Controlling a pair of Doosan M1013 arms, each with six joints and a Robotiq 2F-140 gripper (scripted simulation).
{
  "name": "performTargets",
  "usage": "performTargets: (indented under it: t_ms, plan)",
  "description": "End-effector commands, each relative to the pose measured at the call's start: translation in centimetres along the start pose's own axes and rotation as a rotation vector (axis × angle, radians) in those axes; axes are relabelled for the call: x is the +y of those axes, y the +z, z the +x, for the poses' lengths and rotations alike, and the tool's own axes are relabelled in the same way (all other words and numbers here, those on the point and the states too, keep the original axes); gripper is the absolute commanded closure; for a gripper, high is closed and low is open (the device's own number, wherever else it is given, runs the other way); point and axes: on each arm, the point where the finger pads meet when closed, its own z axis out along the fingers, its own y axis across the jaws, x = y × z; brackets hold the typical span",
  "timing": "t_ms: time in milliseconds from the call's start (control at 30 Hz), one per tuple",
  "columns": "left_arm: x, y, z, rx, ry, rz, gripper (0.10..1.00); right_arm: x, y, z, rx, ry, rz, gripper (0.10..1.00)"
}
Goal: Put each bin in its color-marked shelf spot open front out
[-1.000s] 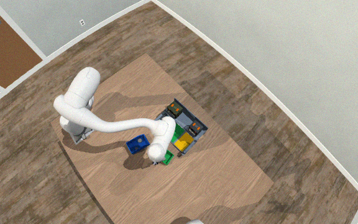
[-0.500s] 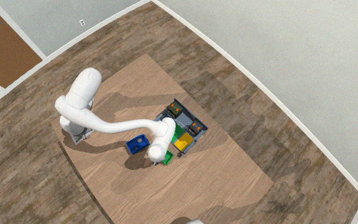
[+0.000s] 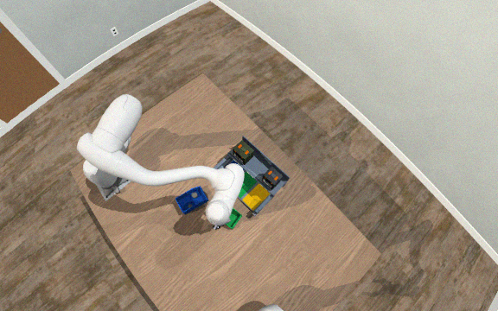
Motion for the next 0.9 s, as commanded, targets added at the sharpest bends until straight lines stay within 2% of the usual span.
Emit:
performTargets:
  t_ms: [0, 500, 533, 867]
  plan:
    - [0.02, -0.10, -0.04, -0.001, 0.000, -0.001, 0.861, -0.01, -0.05, 0.00, 0.001, 0.000, 0.000, 0.098]
    - [0.02, -0.09, -0.04, -0.002, 0.000, -0.001, 0.861, -0.01, -0.05, 0.00, 0.001, 0.000, 0.000, 0.098]
    - [0.02, -0.09, -0.04, -0.002, 0.000, -0.001, 0.999, -0.01, -0.05, 0.00, 0.001, 0.000, 0.000, 0.098]
    - [0.02, -0.09, -0.04, -0.002, 0.000, -0.001, 0.999, -0.01, -0.05, 0.00, 0.001, 0.000, 0.000, 0.098]
